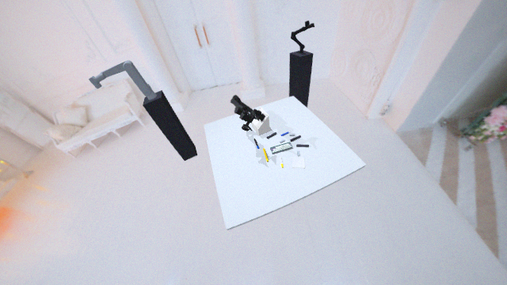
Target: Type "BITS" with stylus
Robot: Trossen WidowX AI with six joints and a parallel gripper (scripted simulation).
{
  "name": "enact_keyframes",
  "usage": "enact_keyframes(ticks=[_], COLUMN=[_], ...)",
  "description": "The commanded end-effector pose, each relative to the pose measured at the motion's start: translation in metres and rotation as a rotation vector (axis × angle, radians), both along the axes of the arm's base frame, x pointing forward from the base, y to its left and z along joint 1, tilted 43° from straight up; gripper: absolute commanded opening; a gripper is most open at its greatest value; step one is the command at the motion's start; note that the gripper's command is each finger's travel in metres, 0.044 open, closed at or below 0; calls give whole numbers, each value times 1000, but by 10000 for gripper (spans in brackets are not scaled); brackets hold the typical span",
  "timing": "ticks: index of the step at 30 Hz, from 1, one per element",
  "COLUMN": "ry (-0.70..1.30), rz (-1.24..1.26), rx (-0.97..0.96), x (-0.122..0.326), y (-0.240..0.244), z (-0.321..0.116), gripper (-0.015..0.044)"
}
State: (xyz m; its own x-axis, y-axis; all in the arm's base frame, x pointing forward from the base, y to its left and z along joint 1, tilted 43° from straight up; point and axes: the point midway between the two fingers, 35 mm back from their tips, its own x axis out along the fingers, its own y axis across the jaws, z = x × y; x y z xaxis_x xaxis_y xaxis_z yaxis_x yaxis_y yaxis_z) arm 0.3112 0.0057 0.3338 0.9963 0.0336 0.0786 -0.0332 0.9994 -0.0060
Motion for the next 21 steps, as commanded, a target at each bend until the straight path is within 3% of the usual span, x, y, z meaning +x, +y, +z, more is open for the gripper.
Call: enact_keyframes(ticks=[1,9,16,21], ry=[9,400,725,950], rz=[-2,-113,-264,-384], rx=[3,76,60,16], x=[2,67,97,104], y=[0,-2,-3,-2], z=[-2,-92,-190,-261], gripper=[414,204,20,0])
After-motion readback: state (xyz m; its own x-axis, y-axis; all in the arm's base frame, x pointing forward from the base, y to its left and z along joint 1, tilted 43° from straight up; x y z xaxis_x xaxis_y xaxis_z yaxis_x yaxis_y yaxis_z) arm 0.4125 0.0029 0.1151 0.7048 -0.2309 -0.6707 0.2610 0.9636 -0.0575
